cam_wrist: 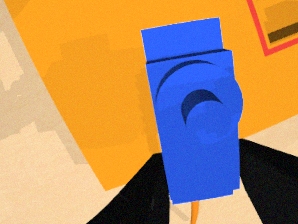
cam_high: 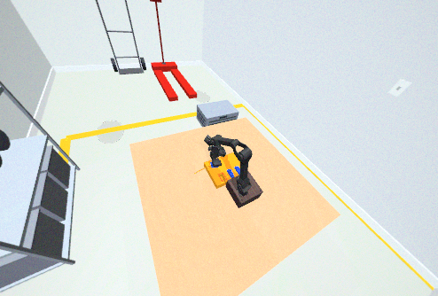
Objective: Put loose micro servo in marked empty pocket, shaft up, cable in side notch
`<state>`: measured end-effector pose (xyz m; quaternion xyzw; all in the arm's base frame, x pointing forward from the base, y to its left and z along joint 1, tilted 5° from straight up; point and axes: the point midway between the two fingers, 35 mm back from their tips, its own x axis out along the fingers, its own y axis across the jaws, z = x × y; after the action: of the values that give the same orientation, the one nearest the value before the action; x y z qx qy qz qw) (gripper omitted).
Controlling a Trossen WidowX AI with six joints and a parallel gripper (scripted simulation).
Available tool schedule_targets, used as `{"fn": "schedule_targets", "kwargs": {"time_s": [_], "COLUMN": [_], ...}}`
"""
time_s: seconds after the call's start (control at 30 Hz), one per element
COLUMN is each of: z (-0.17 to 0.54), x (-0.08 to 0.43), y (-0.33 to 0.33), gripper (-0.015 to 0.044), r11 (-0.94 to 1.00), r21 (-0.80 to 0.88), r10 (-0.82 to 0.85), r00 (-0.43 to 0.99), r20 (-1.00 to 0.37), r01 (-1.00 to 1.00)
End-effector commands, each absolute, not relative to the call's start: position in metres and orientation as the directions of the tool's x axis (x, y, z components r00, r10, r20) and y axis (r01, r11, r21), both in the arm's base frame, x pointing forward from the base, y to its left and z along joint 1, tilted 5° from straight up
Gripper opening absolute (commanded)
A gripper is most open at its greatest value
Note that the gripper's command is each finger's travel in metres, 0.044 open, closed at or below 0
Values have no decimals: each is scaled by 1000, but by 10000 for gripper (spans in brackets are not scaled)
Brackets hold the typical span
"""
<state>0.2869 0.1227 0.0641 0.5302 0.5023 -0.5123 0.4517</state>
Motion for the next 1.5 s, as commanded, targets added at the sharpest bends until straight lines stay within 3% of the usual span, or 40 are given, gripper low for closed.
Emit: {"fn": "schedule_targets", "kwargs": {"time_s": [0.0, 1.47], "z": [70, 68], "x": [285, 255], "y": [122, 107], "gripper": [0, 0], "r11": [-83, -83], "r21": [-19, -21], "r10": [81, 80], "r00": [-12, -14], "r20": [-997, -997], "r01": [996, 996]}}
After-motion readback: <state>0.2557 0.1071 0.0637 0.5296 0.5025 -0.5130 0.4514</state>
